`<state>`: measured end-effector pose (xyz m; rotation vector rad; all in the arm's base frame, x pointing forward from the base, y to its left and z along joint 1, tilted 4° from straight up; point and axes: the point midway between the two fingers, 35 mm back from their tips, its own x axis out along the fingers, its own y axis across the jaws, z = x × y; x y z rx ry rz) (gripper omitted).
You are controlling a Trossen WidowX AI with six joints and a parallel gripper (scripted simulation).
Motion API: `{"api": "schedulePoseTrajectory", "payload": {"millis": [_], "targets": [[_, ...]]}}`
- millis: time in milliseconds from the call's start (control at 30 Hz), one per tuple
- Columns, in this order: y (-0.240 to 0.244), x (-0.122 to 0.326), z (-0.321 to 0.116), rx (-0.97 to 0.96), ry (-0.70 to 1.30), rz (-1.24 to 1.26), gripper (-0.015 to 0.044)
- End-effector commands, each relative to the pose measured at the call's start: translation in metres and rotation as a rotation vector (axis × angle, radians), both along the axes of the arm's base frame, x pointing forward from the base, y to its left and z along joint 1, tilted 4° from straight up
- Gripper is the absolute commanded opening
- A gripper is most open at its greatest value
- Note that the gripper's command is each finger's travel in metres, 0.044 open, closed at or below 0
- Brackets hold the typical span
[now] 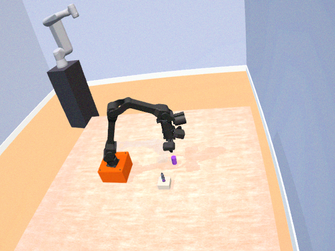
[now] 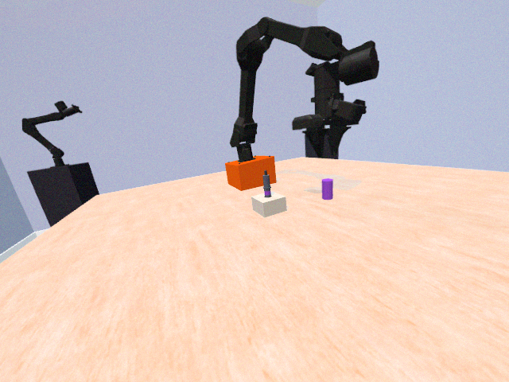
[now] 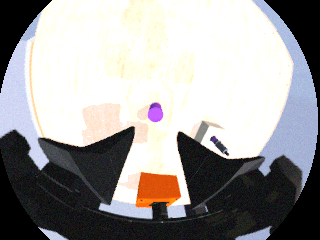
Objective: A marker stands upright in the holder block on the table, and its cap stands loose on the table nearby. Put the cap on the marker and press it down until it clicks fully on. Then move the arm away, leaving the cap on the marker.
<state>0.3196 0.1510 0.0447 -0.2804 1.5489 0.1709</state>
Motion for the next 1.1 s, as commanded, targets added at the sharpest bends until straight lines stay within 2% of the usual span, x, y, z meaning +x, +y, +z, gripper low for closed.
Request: {"api": "schedulePoseTrajectory", "payload": {"millis": [0, 167, 1067], "targets": [[0.002, 0.003, 0.002, 0.009, 0.012, 0.024, 0.0246], [-0.003, 0.000, -0.033, 0.009, 0.012, 0.024, 0.0246], [-0.005, 0.000, -0.076, 0.009, 0.012, 0.024, 0.0246]]}}
